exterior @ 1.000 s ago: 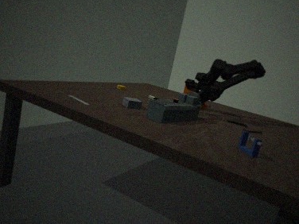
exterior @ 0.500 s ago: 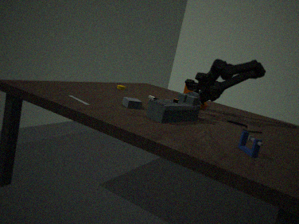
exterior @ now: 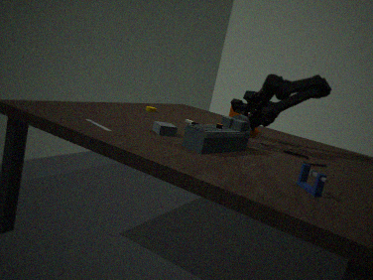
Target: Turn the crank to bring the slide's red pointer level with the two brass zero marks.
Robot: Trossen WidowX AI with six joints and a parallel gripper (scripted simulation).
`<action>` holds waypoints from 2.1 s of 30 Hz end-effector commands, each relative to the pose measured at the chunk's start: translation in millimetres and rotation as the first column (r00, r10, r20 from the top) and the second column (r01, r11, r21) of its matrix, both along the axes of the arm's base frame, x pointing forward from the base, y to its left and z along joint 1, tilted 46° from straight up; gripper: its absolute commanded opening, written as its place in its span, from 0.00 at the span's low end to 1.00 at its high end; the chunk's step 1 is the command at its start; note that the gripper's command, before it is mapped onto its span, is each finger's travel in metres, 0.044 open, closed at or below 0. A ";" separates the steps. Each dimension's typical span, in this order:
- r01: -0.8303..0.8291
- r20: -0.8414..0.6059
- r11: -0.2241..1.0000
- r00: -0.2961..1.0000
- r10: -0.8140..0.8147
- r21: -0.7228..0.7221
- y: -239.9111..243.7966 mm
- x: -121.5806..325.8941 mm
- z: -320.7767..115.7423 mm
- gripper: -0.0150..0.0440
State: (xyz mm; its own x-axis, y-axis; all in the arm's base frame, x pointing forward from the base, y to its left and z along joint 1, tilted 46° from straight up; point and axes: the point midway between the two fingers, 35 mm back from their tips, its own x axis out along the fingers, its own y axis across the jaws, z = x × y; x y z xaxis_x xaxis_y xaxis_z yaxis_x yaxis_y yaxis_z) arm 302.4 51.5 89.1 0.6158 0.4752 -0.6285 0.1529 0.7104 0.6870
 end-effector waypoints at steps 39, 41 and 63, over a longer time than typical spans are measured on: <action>0.001 -0.006 1.000 1.000 -0.001 -0.005 -49.8 9.3 47.6 1.00; 0.002 -0.008 1.000 1.000 -0.002 -0.006 -58.1 10.8 55.0 1.00; -0.186 0.113 0.981 0.975 0.192 -0.063 -89.3 78.4 73.3 1.00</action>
State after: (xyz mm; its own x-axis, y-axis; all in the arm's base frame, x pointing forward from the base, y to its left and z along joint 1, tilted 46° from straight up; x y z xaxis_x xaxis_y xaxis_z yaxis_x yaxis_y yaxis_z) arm 366.3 -36.7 162.2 0.5914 0.5389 -0.5998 -0.0121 0.7497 0.6617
